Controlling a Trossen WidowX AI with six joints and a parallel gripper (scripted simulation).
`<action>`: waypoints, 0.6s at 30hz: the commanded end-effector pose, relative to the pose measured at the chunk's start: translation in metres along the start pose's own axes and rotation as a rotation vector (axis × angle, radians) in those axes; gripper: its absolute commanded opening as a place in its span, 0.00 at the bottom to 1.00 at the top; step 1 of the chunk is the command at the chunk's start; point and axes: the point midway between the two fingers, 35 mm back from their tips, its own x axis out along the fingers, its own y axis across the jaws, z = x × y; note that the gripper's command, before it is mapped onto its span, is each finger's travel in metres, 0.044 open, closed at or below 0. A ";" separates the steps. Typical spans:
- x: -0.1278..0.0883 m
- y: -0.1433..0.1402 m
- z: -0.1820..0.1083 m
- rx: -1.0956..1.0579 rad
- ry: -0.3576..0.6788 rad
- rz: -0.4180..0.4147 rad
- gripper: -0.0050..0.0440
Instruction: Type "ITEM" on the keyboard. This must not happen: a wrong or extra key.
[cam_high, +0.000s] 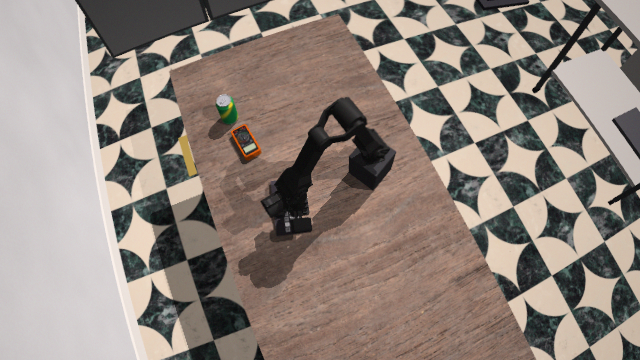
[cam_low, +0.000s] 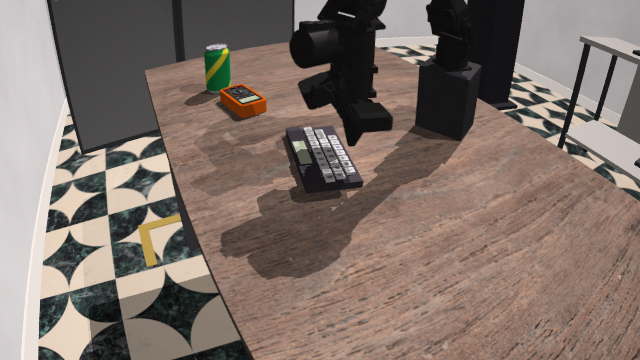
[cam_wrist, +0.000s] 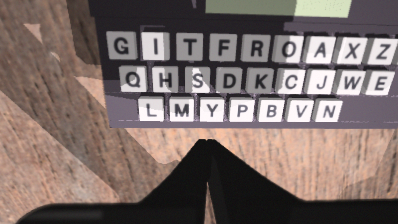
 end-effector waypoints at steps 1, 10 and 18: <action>-0.003 0.007 0.012 -0.001 -0.014 0.000 0.00; -0.008 0.030 0.052 -0.001 -0.017 0.002 0.00; 0.010 0.027 0.047 -0.001 -0.004 -0.004 0.00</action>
